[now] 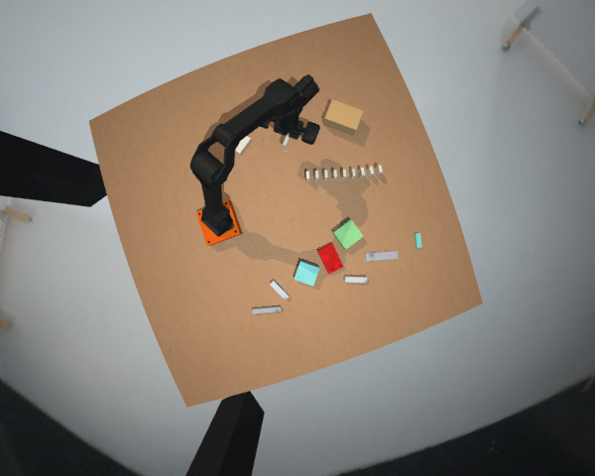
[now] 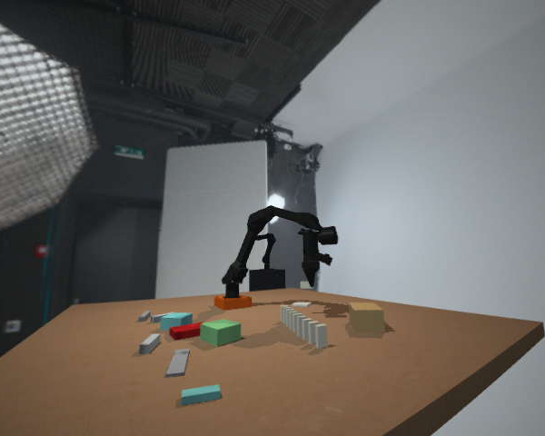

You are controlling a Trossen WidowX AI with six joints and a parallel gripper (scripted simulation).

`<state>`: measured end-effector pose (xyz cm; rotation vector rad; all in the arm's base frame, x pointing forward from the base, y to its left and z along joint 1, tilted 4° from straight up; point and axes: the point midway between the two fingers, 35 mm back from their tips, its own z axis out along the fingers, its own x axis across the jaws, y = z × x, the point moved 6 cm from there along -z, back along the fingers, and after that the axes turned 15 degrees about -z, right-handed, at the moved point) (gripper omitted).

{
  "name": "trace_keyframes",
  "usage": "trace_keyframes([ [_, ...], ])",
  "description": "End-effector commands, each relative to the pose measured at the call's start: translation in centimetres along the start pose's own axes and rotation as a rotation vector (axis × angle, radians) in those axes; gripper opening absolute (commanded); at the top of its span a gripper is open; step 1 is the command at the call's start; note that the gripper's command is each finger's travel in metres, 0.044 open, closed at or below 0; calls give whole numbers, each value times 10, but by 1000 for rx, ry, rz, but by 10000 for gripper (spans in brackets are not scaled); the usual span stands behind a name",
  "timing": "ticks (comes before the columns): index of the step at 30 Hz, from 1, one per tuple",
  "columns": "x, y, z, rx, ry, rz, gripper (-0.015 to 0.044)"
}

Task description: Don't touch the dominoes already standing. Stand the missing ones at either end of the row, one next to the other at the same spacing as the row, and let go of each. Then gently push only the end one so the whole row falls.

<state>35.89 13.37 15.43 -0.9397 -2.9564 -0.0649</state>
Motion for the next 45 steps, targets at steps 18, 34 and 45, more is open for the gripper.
trace_keyframes([
  [18, 0, 60, -60, -25, -5, 618, 30],
  [34, -4, 72, -46, -104, -67, 585, 30],
  [45, -7, 87, -27, -221, -156, 541, 30],
])
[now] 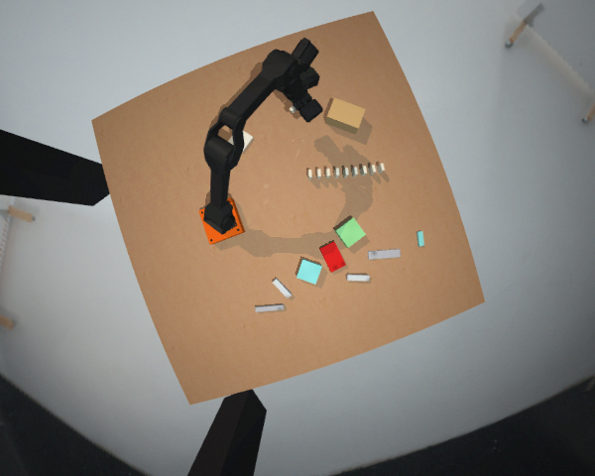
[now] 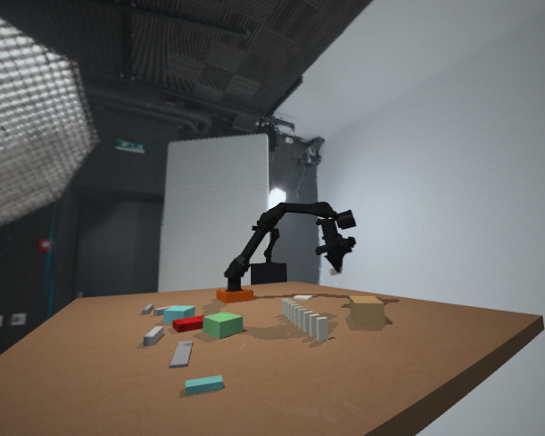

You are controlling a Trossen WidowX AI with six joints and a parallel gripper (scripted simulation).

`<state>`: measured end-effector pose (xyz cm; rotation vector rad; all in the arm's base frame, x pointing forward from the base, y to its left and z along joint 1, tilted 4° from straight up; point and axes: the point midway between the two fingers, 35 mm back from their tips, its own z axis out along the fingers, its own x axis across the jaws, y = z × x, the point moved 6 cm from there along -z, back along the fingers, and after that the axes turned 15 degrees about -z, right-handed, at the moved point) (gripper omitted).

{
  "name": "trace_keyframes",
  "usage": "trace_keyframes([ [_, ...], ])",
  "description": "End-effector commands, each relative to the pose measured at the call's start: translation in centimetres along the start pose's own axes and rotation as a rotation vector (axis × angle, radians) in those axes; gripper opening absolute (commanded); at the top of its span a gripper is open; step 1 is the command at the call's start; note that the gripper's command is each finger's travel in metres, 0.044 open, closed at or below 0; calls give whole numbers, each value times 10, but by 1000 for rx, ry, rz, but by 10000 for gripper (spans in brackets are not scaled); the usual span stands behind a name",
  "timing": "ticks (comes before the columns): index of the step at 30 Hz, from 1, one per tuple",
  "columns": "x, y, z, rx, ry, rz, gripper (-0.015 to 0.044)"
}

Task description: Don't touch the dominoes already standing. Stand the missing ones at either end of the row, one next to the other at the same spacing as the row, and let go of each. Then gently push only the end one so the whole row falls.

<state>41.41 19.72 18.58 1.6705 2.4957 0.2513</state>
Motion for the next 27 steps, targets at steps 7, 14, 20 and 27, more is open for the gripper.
trace_keyframes([
  [7, 6, 6, 14, -127, -46, -36, 30],
  [14, 11, 9, 25, -213, -76, -54, 30],
  [20, 14, 9, 33, -287, -102, -66, 30],
  [27, 19, 8, 40, -373, -131, -77, 30],
])
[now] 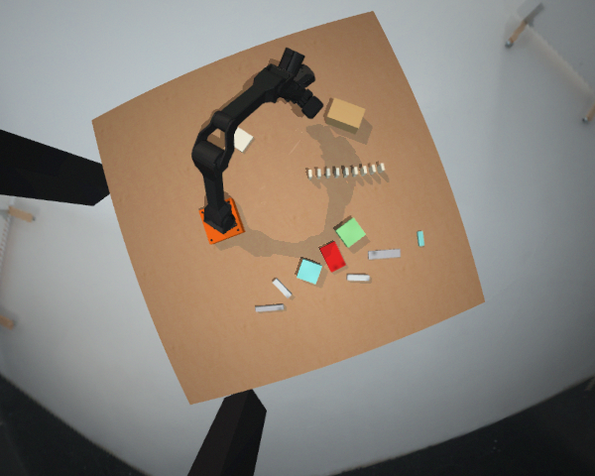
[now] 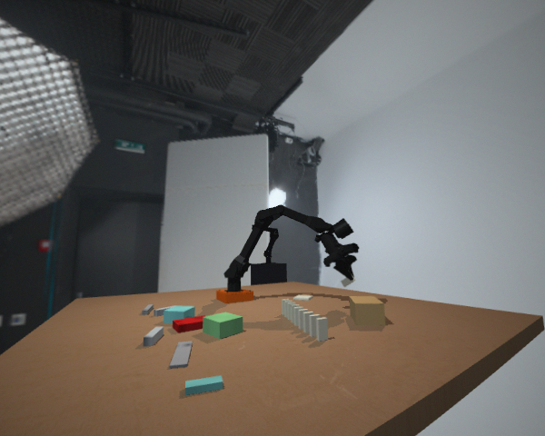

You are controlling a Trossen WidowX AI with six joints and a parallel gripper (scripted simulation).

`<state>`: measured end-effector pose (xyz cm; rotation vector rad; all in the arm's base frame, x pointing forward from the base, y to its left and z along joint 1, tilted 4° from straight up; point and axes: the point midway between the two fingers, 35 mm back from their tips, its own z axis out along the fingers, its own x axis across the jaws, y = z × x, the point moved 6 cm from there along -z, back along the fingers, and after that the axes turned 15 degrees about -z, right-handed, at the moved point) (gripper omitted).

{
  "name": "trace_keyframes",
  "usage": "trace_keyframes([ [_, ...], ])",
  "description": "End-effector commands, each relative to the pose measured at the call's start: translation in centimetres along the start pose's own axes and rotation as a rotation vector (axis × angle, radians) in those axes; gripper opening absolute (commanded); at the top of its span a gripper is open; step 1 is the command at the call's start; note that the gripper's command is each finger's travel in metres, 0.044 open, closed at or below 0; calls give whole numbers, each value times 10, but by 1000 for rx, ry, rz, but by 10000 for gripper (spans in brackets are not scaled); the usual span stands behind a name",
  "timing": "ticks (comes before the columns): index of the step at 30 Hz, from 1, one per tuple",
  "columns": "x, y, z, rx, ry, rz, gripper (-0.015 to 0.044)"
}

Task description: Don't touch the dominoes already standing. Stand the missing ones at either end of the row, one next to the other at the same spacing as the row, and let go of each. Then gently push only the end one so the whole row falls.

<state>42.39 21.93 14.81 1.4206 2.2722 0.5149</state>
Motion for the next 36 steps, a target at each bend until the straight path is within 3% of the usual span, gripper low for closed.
trace_keyframes([
  [1, 2, -1, 1, -52, -20, -8, 30],
  [36, 20, -40, 1, -464, -166, 1, 30],
])
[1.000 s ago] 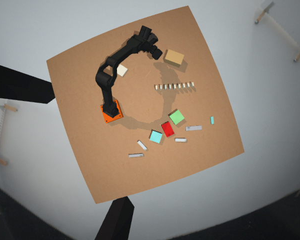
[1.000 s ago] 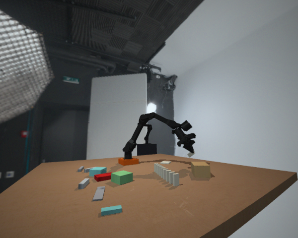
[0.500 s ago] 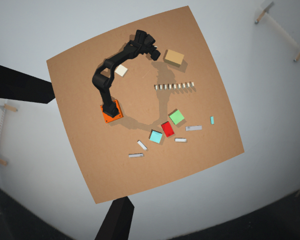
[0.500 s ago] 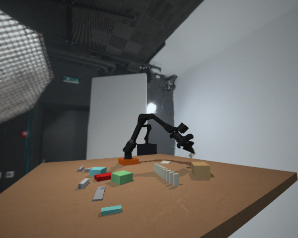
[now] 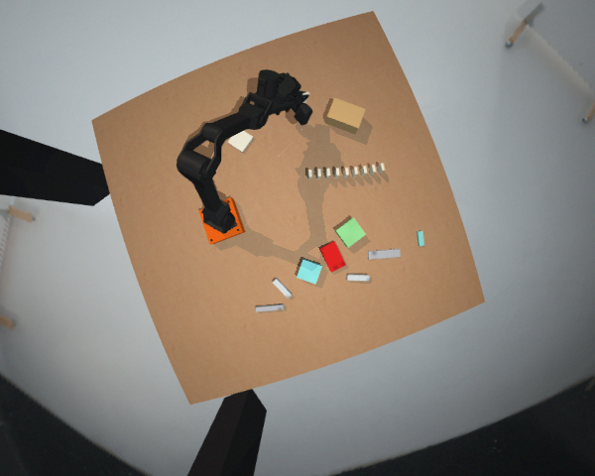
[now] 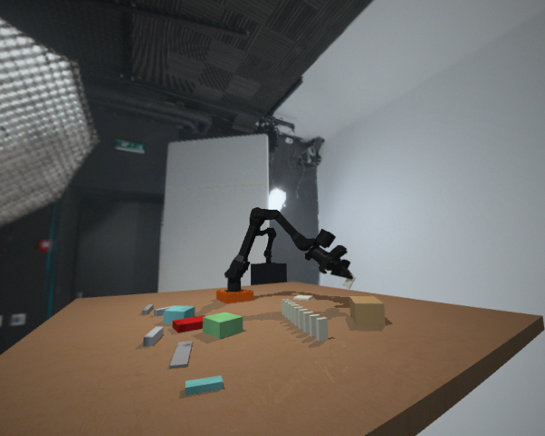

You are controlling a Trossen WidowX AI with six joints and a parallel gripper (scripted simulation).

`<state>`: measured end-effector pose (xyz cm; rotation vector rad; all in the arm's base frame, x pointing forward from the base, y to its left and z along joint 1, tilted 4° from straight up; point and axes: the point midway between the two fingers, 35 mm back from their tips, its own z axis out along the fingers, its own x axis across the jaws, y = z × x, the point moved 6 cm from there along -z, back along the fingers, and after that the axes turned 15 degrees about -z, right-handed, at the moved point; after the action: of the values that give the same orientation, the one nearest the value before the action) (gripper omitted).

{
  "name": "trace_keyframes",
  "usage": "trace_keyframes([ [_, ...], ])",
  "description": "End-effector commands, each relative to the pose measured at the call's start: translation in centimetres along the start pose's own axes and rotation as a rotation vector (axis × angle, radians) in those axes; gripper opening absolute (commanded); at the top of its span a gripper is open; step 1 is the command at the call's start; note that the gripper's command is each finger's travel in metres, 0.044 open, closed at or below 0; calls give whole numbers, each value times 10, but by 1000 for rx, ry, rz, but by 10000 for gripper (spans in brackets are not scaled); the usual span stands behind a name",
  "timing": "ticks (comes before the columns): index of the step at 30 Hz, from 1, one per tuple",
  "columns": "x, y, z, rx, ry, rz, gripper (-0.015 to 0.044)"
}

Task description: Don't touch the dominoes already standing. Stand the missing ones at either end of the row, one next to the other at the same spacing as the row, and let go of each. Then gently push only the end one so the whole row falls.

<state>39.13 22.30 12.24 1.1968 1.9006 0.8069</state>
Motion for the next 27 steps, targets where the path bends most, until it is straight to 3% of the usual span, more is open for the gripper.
trace_keyframes([
  [1, -1, -3, -7, -48, -20, 4, 30],
  [27, -8, -38, -58, -325, -132, 79, 30],
])
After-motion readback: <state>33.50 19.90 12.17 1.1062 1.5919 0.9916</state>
